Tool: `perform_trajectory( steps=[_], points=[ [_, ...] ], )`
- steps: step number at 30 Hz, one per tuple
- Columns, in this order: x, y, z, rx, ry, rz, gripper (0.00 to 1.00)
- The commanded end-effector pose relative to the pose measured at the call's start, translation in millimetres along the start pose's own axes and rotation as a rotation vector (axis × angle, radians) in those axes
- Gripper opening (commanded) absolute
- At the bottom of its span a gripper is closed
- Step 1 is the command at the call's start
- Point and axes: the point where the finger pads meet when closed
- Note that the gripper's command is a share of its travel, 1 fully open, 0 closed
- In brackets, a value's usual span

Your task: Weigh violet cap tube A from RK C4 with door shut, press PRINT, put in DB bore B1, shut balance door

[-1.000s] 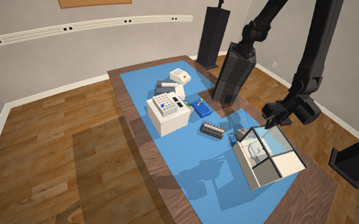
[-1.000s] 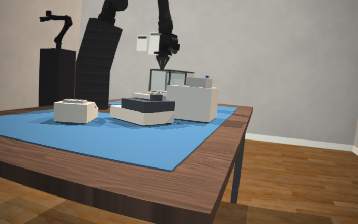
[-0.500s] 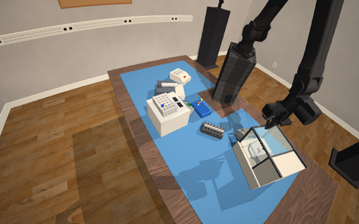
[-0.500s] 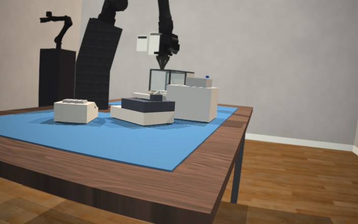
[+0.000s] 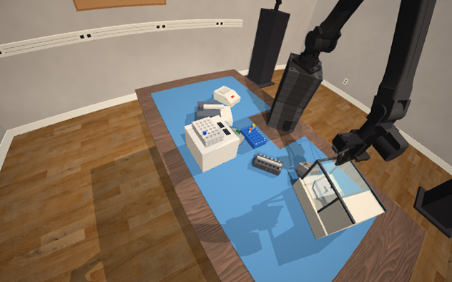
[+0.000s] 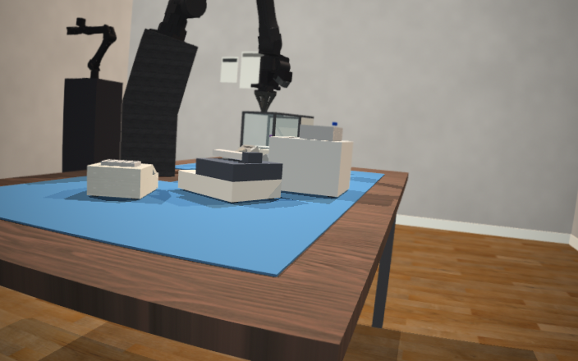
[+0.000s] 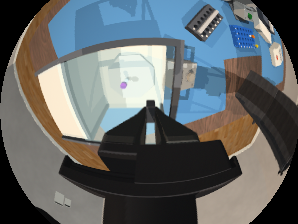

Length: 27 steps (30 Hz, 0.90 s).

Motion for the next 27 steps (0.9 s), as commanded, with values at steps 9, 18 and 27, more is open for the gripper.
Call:
perform_trajectory(
  steps=[9, 18, 27],
  points=[
    [0.4, -3.6, 27.2, 0.006, 0.019, 0.001, 0.06],
    [0.5, -4.0, 34.0, 0.004, 0.018, 0.001, 0.06],
    [0.8, -4.6, 43.9, 0.001, 0.021, 0.001, 0.06]
  ],
)
Point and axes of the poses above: the point where the finger pads meet when closed, its own x axis back along the fingers, its own z axis across the jaws, y = z × x, and after that the axes turned 3 degrees about -x, right-handed
